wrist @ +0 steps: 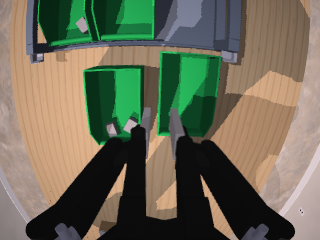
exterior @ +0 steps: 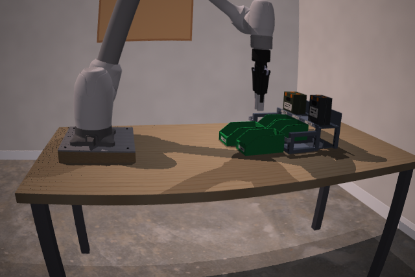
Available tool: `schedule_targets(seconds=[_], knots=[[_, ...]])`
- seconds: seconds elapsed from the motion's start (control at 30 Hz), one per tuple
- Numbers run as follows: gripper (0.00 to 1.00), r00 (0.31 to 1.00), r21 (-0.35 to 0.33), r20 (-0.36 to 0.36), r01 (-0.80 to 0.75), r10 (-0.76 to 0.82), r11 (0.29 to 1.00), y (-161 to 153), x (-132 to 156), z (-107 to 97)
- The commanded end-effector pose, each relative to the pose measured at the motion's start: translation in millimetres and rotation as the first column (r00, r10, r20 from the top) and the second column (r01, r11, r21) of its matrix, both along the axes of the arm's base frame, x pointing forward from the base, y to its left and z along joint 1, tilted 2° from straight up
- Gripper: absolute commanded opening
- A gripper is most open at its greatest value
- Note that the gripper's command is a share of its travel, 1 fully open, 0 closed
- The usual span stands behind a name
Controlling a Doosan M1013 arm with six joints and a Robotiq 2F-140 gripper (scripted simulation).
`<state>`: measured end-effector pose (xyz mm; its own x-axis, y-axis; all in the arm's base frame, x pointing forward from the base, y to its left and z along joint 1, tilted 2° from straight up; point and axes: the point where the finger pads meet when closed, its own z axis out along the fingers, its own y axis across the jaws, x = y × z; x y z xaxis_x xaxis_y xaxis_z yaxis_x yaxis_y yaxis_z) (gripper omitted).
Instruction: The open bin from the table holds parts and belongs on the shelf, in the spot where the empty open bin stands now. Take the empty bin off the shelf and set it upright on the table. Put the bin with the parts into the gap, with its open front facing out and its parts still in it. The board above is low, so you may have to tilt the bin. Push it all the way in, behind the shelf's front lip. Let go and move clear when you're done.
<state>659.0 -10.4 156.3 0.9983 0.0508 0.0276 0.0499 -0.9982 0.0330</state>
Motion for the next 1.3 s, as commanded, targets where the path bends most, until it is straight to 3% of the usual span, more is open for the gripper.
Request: schedule_targets(seconds=[0.0, 0.9, 1.27], knots=[[0.24, 1.0, 0.0, 0.0, 0.0, 0.0, 1.0, 0.0, 0.0, 0.1], [0.24, 1.0, 0.0, 0.0, 0.0, 0.0, 1.0, -0.1, 0.1, -3.9], [0.24, 1.0, 0.0, 0.0, 0.0, 0.0, 1.0, -0.5, 0.6, -19.8]])
